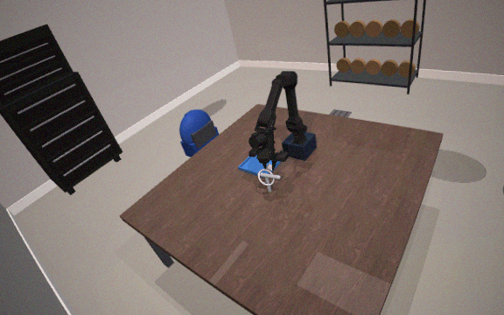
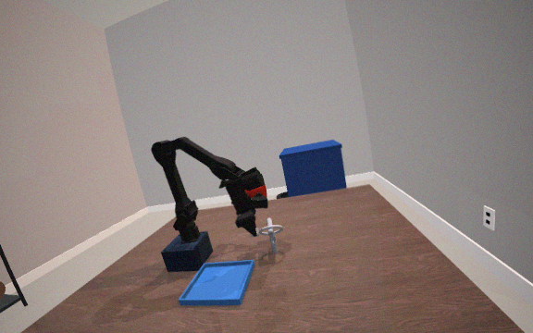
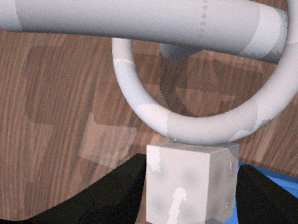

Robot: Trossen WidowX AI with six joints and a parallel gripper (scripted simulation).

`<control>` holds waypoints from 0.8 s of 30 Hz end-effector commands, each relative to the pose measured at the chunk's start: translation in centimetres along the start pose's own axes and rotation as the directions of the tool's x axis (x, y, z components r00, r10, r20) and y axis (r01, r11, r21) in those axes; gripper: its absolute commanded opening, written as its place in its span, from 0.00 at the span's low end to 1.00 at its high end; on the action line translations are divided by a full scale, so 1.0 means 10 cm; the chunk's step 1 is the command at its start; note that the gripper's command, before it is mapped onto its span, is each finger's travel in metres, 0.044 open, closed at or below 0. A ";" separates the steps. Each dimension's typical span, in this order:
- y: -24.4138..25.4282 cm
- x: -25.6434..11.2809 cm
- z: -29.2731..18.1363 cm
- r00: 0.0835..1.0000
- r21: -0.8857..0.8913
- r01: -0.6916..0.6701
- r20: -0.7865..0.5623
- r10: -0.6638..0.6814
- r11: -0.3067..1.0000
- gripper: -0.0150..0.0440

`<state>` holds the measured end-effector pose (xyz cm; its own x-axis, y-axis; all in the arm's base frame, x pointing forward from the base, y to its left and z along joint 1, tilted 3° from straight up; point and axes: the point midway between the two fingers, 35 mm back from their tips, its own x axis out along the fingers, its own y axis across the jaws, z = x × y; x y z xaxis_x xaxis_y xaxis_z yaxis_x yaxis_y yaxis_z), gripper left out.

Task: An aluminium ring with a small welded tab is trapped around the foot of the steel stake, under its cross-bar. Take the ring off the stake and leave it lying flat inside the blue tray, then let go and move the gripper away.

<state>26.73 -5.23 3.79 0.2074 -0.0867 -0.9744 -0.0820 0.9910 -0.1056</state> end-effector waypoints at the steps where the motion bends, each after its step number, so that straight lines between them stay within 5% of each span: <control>1: 0.04 -0.01 0.00 1.000 -0.002 0.023 0.005 -0.023 1.000 0.25; 24: 0.35 0.02 0.00 0.978 -0.040 0.207 0.005 -0.207 0.977 0.25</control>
<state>26.50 -2.14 3.37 0.2258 -0.2650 -0.9374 -0.0804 0.9539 -0.2891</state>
